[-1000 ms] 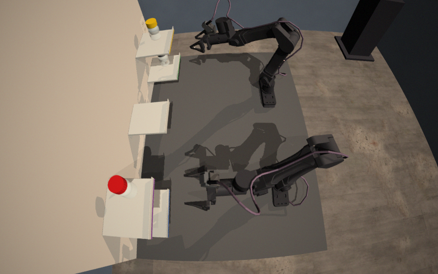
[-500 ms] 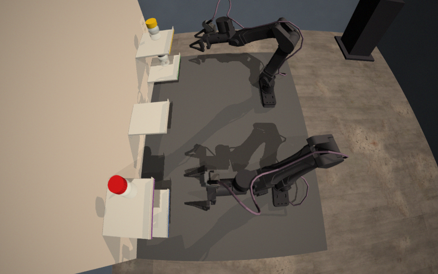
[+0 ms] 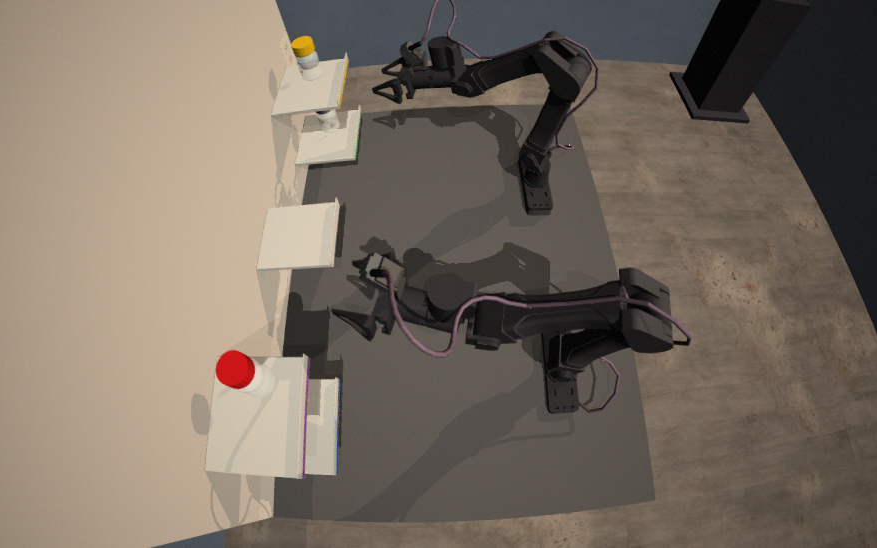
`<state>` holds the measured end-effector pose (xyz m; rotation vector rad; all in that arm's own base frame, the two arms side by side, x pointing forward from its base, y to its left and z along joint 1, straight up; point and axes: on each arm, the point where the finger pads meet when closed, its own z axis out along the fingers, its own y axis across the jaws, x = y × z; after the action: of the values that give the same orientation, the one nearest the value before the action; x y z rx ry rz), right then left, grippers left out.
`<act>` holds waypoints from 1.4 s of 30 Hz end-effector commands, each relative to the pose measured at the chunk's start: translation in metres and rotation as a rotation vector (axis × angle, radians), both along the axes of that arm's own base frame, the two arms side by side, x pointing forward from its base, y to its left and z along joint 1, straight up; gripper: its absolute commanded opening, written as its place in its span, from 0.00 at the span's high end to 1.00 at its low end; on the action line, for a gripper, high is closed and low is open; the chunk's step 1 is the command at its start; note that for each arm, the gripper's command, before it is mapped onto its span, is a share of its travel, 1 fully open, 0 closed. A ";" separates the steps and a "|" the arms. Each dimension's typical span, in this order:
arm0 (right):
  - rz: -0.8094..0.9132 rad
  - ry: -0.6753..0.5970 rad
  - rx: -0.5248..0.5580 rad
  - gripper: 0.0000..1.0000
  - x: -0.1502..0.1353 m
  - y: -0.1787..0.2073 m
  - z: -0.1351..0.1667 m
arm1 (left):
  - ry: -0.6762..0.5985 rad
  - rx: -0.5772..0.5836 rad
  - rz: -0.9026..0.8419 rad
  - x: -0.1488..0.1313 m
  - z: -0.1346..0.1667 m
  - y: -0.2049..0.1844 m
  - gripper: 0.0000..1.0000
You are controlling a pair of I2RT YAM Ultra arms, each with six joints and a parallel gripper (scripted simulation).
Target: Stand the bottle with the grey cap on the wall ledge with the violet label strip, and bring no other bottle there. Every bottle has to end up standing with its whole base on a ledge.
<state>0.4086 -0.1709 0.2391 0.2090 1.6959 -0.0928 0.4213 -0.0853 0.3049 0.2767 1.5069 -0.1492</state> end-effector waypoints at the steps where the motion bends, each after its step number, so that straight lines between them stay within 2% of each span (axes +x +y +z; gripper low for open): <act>1: -0.005 -0.075 -0.061 0.06 0.025 -0.004 0.004 | 0.133 0.038 -0.115 0.018 -0.004 -0.069 0.00; 2: -0.003 -0.079 -0.065 0.06 0.032 -0.005 -0.002 | 0.148 0.046 -0.164 0.015 -0.002 -0.094 0.00; 4: -0.003 -0.079 -0.065 0.06 0.032 -0.005 -0.002 | 0.148 0.046 -0.164 0.015 -0.002 -0.094 0.00; 6: 0.003 -0.081 -0.072 0.06 0.045 -0.005 -0.014 | 0.137 0.050 -0.261 0.006 0.022 -0.145 0.00; 7: 0.006 -0.081 -0.075 0.06 0.052 -0.005 -0.020 | 0.148 0.060 -0.308 -0.001 0.023 -0.168 0.00; 14: 0.027 -0.072 -0.088 0.06 0.094 -0.004 -0.064 | 0.145 0.097 -0.581 -0.071 0.067 -0.302 0.00; 18: 0.036 -0.066 -0.092 0.06 0.111 -0.004 -0.082 | 0.108 0.088 -0.693 -0.114 0.101 -0.349 0.00; 27: 0.045 -0.043 -0.078 0.06 0.120 -0.003 -0.097 | 0.073 0.068 -0.776 -0.148 0.123 -0.380 0.00; 42: 0.043 -0.032 -0.072 0.06 0.128 -0.005 -0.094 | 0.072 0.066 -0.772 -0.146 0.124 -0.378 0.00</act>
<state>0.5230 -0.1745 0.1270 0.1322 1.6942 -0.1059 0.2739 -0.4641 0.4202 0.9175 1.4165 -0.7336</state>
